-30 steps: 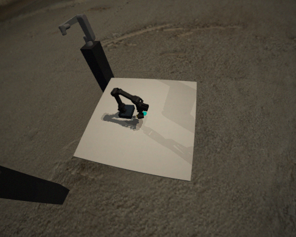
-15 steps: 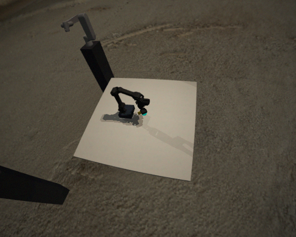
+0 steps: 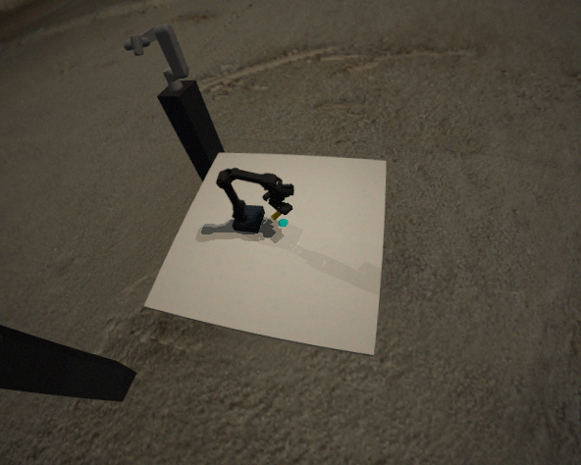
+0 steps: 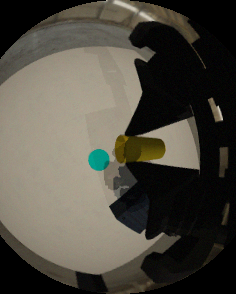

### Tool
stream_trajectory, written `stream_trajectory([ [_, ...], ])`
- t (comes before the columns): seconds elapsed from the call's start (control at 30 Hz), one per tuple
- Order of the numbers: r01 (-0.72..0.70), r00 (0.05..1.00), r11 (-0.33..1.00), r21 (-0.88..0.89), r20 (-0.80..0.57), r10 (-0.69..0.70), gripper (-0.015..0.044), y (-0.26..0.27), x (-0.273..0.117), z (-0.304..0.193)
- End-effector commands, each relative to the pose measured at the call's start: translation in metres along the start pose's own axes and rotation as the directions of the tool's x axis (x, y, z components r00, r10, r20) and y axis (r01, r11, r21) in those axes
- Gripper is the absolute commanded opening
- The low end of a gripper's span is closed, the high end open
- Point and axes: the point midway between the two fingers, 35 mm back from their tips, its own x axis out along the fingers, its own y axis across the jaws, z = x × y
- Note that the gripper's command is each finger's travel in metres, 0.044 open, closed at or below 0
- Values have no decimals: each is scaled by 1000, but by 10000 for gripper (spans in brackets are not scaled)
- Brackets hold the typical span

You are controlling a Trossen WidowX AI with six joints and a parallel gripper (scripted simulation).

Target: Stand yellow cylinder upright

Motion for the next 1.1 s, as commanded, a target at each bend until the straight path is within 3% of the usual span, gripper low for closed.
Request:
stream_trajectory([
  [0.0,-4,1000,995,-99,2,4,105,11,-1,7],
  [0.17,-5,1000,984,-178,1,5,105,20,-2,13],
  [1.07,-110,991,970,-215,55,125,105,25,10,7],
])
